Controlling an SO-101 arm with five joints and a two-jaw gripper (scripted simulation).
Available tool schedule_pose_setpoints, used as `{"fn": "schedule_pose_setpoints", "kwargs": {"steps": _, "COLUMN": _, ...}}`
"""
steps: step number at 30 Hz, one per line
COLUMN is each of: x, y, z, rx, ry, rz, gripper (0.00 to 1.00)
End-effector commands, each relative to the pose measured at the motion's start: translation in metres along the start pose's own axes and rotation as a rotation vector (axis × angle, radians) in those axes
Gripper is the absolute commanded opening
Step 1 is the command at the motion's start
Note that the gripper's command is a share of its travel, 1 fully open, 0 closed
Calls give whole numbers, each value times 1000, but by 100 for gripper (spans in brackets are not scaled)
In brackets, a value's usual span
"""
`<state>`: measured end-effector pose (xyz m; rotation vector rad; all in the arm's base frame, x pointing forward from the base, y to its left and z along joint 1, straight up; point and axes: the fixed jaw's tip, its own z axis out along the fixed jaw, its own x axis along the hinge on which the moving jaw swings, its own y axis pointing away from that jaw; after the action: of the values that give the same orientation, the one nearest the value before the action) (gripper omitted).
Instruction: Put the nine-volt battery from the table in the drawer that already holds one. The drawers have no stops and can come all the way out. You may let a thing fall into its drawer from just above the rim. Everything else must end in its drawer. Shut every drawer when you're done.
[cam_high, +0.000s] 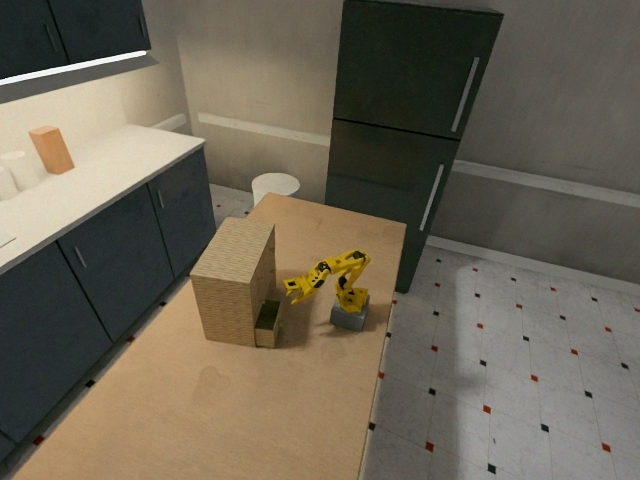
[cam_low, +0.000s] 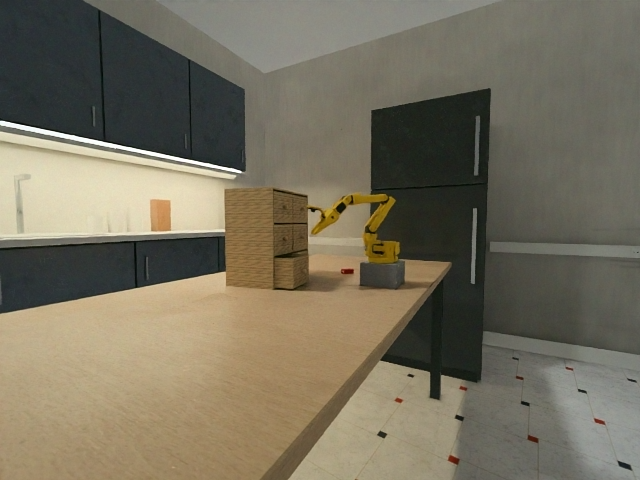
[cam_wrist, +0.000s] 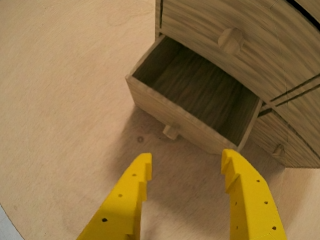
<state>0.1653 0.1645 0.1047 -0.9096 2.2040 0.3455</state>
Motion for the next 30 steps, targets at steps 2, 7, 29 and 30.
{"fn": "schedule_pose_setpoints", "kwargs": {"steps": 2, "x": -3, "y": -2, "z": 0, "rx": 7, "ry": -7, "rz": 17, "gripper": 21}}
{"fn": "schedule_pose_setpoints", "kwargs": {"steps": 7, "x": 16, "y": -2, "z": -6, "rx": 8, "ry": 43, "rz": 16, "gripper": 21}}
{"fn": "schedule_pose_setpoints", "kwargs": {"steps": 29, "x": 97, "y": -1, "z": -21, "rx": 7, "ry": 256, "rz": 12, "gripper": 21}}
{"fn": "schedule_pose_setpoints", "kwargs": {"steps": 30, "x": 97, "y": -1, "z": -21, "rx": 7, "ry": 256, "rz": 12, "gripper": 21}}
